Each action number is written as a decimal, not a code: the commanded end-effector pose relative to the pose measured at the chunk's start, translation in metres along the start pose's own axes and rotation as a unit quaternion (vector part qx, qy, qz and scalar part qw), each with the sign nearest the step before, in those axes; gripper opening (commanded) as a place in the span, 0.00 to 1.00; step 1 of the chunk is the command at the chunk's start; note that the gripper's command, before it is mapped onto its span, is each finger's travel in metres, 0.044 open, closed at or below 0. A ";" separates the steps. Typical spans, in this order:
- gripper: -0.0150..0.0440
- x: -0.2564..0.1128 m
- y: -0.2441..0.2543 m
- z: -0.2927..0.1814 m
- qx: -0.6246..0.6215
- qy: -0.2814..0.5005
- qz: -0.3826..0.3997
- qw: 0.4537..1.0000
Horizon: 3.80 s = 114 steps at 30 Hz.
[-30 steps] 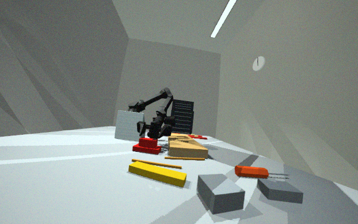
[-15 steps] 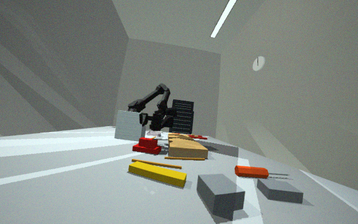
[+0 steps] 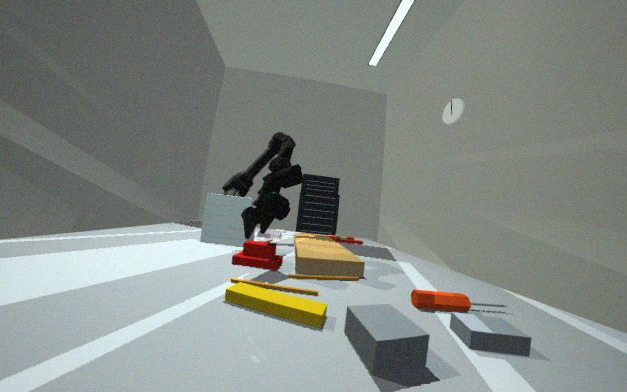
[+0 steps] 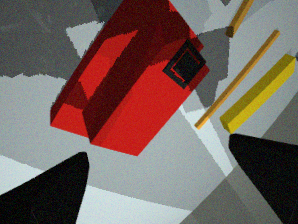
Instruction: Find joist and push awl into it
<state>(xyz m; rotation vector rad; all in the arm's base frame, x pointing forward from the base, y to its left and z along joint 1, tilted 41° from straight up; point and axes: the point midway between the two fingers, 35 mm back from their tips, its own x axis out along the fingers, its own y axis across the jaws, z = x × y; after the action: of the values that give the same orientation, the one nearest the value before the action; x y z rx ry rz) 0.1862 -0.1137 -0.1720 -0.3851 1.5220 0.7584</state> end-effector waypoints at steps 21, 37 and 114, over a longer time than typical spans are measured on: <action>1.00 0.007 -0.014 0.009 0.372 -0.236 0.169 0.882; 1.00 0.030 -0.006 0.019 0.372 -0.236 0.170 0.882; 0.25 -0.063 -0.083 0.035 0.345 -0.243 0.162 0.892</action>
<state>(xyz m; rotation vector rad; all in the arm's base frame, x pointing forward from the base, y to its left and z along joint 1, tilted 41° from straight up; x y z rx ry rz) 0.2572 -0.1616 -0.1313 0.5770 1.2894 0.4593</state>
